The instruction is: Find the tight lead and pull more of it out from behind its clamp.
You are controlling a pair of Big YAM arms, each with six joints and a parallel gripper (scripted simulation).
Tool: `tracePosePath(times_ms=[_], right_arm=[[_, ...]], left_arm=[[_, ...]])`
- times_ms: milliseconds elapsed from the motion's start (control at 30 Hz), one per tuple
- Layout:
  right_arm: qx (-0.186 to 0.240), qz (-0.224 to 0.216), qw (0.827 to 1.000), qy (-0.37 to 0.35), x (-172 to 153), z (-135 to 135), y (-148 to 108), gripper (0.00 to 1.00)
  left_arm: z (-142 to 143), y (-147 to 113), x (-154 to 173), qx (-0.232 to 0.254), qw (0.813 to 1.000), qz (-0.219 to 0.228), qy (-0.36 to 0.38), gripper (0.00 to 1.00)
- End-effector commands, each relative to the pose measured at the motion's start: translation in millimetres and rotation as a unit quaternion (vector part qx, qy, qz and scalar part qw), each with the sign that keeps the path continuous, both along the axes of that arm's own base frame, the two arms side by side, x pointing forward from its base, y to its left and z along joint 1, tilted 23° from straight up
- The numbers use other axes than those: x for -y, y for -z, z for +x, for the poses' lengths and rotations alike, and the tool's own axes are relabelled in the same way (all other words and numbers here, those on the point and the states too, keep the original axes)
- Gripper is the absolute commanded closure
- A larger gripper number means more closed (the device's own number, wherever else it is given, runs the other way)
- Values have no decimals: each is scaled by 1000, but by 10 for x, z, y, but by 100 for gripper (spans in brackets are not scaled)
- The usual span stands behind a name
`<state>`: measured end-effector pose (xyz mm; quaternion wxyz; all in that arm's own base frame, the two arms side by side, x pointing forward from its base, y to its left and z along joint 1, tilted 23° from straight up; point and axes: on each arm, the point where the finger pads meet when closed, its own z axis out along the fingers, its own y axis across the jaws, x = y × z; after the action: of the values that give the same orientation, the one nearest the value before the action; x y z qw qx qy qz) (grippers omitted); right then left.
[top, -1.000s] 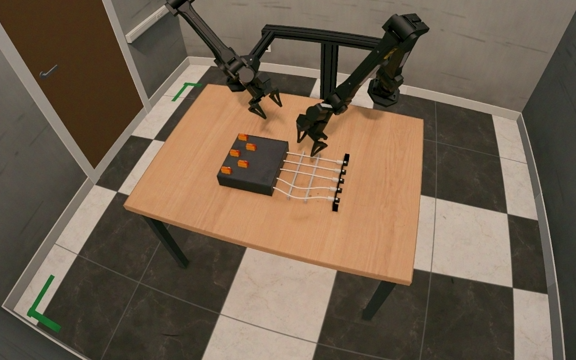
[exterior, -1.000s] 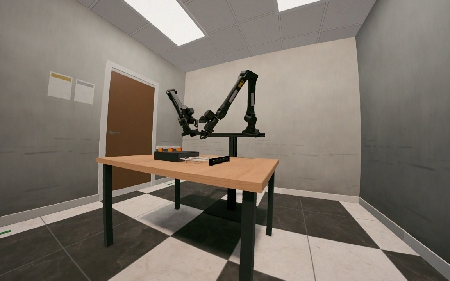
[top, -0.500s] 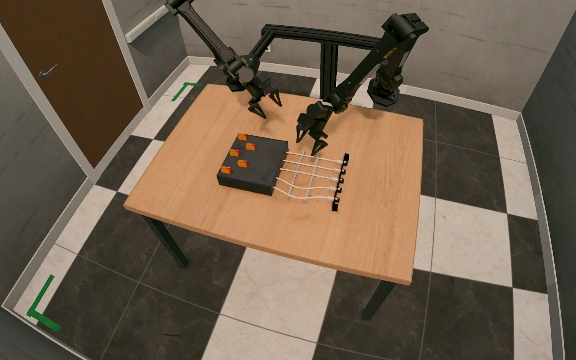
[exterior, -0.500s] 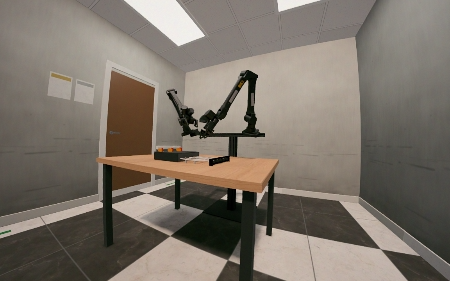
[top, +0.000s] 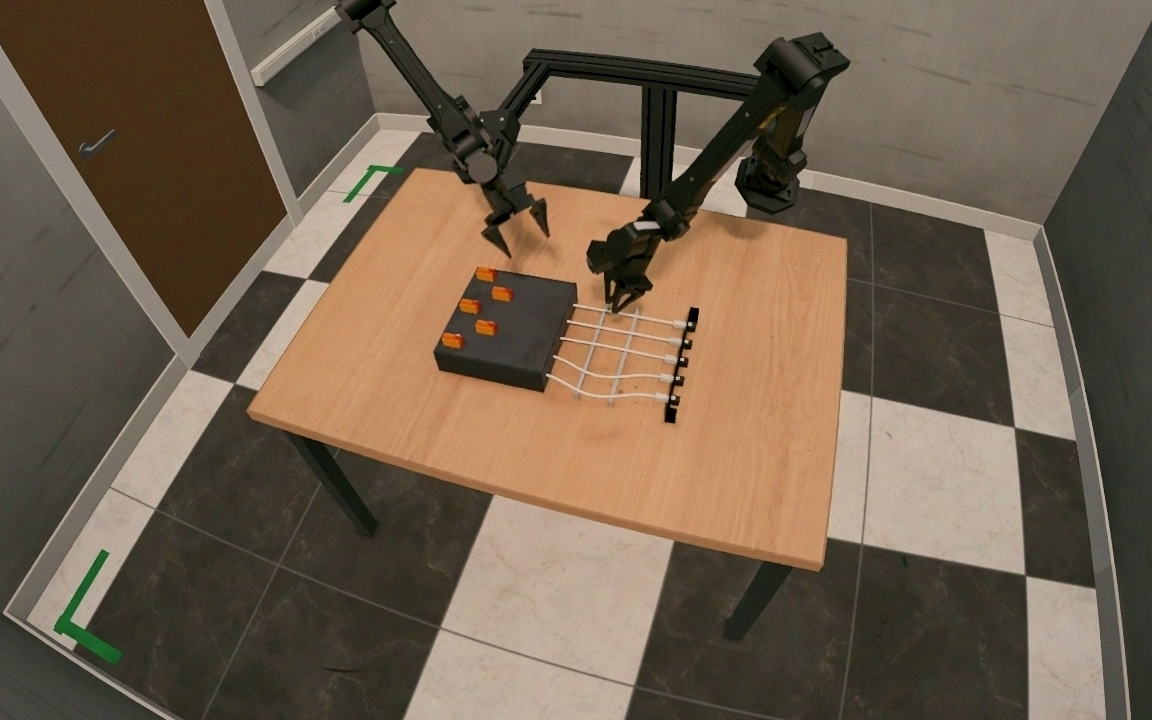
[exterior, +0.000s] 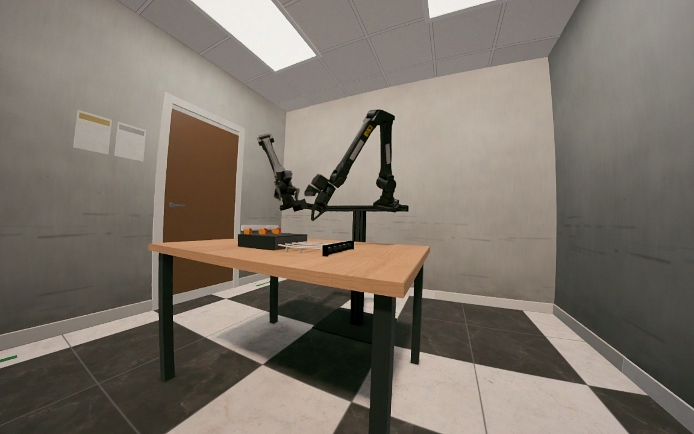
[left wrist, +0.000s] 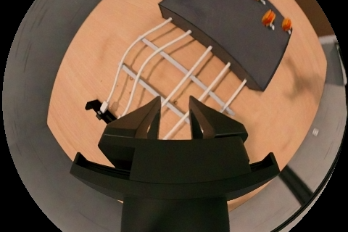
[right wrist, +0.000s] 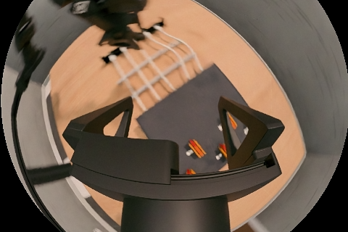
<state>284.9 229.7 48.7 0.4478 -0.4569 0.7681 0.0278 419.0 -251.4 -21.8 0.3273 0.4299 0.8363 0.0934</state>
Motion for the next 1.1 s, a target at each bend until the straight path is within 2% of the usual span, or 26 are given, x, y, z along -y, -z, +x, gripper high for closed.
tracePosePath(times_ms=[0,67,100,167,233,300,333,433,533,567,867,900,1067], right_arm=[[-13,23,997,76,293,241,219,0],[-13,23,997,76,293,241,219,0],[-9,33,995,91,314,346,196,0],[-9,40,989,142,557,482,309,0],[-17,40,982,186,825,490,468,0],[-17,46,973,225,1026,558,547,0],[-9,55,968,243,1086,675,533,0],[-7,60,955,291,1363,726,642,0],[-13,55,942,330,1632,645,777,0],[-6,61,940,335,1645,734,754,0],[-3,51,938,342,1721,740,768,0],[-3,51,938,342,1721,740,768,0],[-4,52,941,336,1675,732,768,0]], left_arm=[[187,198,-47,-34,993,93,69,68],[187,198,-47,-34,993,93,69,68],[165,243,7,-42,989,110,90,68],[252,380,-87,-70,979,153,115,68],[294,499,-110,-94,967,189,143,68],[334,605,-131,-115,955,219,166,68],[353,657,-141,-125,948,234,177,68],[373,789,-103,-148,929,271,206,68],[419,893,-120,-166,915,297,218,68],[428,911,-124,-168,913,301,218,68],[484,873,-98,-161,919,295,204,68],[447,964,-136,-172,914,301,210,68],[568,1019,-179,-165,919,296,202,68]])
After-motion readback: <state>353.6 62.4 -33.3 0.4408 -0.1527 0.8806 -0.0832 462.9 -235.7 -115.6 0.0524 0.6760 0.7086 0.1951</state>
